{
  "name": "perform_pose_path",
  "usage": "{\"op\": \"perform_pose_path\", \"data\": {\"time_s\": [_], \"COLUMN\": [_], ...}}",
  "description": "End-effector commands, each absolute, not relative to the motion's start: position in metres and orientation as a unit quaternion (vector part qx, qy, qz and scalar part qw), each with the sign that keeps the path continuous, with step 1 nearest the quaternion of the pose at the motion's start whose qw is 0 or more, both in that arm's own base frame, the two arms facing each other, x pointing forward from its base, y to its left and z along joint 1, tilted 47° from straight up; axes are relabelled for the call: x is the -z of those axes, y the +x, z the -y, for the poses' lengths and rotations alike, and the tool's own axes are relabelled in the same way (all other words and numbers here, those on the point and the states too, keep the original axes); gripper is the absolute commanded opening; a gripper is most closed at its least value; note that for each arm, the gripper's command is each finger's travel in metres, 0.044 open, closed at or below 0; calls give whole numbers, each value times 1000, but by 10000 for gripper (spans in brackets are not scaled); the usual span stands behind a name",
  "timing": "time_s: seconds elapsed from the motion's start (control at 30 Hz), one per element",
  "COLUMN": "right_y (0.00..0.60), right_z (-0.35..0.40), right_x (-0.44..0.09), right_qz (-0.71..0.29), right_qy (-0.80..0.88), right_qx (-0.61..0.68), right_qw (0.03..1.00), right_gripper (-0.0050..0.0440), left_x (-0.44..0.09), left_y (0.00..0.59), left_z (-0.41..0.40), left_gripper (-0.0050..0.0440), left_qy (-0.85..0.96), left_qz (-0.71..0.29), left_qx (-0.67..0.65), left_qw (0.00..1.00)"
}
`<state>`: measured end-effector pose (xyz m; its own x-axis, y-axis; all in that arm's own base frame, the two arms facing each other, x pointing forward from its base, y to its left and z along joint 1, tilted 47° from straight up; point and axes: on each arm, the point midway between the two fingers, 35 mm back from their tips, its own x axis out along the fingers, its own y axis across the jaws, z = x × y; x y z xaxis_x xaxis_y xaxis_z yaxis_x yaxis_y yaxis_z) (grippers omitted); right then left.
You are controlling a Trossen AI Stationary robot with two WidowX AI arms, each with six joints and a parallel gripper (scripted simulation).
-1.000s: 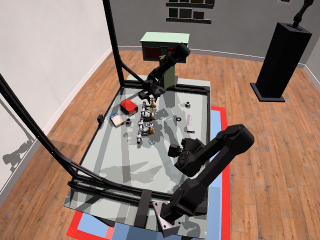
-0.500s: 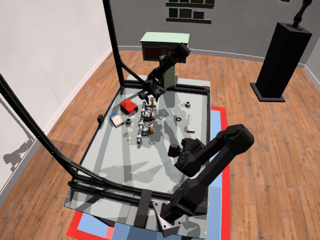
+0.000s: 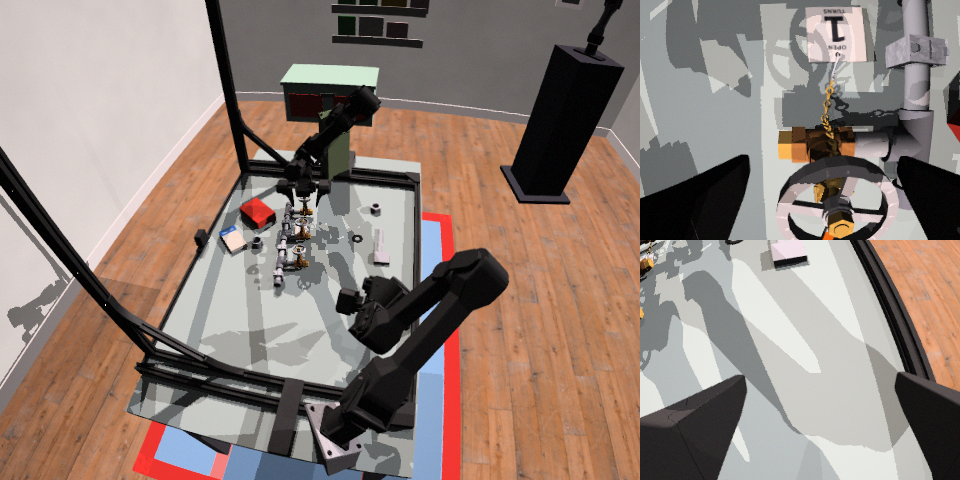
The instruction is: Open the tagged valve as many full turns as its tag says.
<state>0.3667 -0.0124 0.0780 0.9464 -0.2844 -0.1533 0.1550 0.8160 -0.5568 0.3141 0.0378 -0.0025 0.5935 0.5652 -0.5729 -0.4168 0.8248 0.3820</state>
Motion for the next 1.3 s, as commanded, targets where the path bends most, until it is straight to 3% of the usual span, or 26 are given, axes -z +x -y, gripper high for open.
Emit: {"op": "perform_pose_path", "data": {"time_s": [0.0,0.47,0.8,1.13,1.27], "right_y": [367,367,367,367,367], "right_z": [12,12,12,12,12], "right_x": [-78,-78,-78,-78,-78], "right_qz": [-115,-115,-115,-115,-115], "right_qy": [-280,-280,-280,-280,-280], "right_qx": [116,116,116,116,116], "right_qw": [946,946,946,946,946], "right_gripper": [400,400,400,400,400], "left_x": [2,2,2,2,2], "left_y": [314,314,314,314,314], "left_z": [-38,-38,-38,-38,-38], "left_gripper": [400,400,400,160,147], "left_qy": [201,488,491,487,487], "left_qz": [-385,-444,-445,-444,-444], "left_qx": [-236,-90,-87,-89,-89], "left_qw": [869,746,744,747,747]}}
